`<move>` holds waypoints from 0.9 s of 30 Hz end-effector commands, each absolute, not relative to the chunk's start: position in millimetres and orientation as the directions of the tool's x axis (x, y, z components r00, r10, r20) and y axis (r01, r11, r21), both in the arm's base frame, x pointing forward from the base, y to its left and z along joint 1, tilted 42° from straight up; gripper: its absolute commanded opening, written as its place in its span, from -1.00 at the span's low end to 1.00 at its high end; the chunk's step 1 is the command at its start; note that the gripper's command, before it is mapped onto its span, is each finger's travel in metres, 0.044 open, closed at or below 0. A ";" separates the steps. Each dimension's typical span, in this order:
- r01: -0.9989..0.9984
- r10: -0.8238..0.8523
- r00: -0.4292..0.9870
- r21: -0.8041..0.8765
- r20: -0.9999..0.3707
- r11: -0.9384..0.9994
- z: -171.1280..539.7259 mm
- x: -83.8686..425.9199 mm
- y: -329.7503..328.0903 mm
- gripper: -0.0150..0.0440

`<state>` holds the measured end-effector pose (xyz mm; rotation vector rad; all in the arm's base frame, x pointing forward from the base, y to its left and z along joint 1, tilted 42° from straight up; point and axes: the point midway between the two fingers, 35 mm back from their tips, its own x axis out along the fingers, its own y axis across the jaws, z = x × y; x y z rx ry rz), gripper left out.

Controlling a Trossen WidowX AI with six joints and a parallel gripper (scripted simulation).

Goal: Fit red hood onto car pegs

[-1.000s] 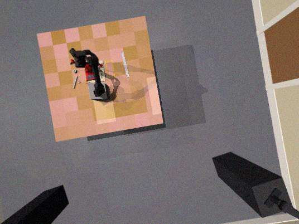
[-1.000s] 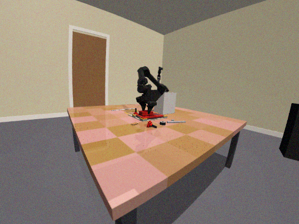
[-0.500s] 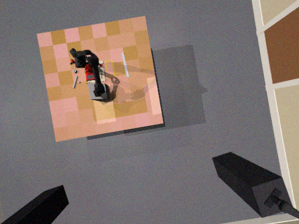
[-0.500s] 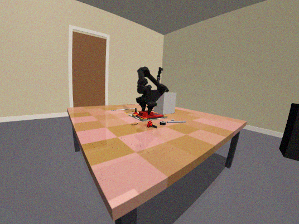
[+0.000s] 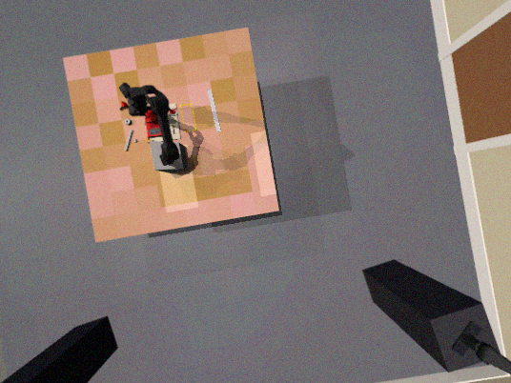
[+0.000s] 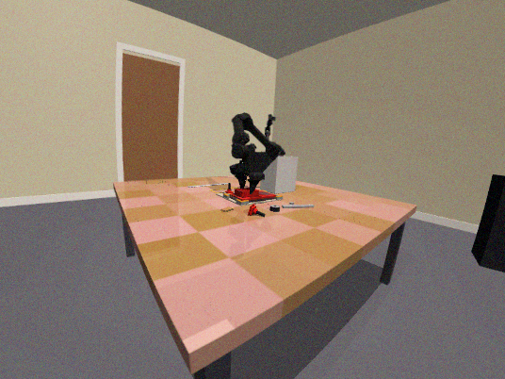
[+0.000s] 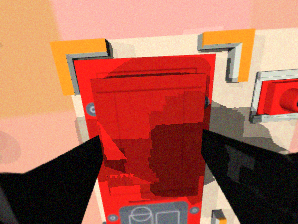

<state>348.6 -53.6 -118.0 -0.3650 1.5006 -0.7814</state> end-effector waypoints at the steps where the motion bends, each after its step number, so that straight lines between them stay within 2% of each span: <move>1: 0.234 -0.658 -0.108 -0.662 -0.746 0.712 -118.0 348.6 -53.6 1.00; 13: 0.234 -0.654 -0.111 -0.660 -0.748 0.714 -66.3 357.1 -7.1 1.00; 27: 0.234 -0.655 -0.111 -0.660 -0.748 0.714 -64.8 357.2 -5.8 1.00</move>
